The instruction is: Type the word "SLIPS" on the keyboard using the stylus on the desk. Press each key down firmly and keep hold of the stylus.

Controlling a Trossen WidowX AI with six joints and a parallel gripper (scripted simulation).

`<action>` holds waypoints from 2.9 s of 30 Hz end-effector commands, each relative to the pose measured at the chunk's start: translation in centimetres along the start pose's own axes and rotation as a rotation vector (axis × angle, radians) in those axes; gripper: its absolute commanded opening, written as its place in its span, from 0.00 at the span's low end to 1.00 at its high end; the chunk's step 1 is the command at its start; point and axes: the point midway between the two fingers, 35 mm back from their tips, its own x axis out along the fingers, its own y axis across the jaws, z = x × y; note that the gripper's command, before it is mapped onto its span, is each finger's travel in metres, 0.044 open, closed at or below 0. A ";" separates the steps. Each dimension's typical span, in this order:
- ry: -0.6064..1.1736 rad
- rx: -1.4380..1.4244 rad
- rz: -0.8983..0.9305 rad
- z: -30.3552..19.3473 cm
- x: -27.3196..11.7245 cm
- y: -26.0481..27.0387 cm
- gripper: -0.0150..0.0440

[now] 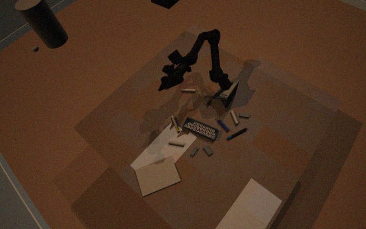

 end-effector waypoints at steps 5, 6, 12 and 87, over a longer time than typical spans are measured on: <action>0.229 0.035 -0.037 -4.9 2.9 0.6 0.78; 0.295 0.039 -0.050 -6.4 3.5 0.8 0.73; 0.673 0.004 -0.142 -15.4 5.5 2.3 0.47; 1.530 -0.786 -0.505 -28.2 -2.9 -3.8 0.25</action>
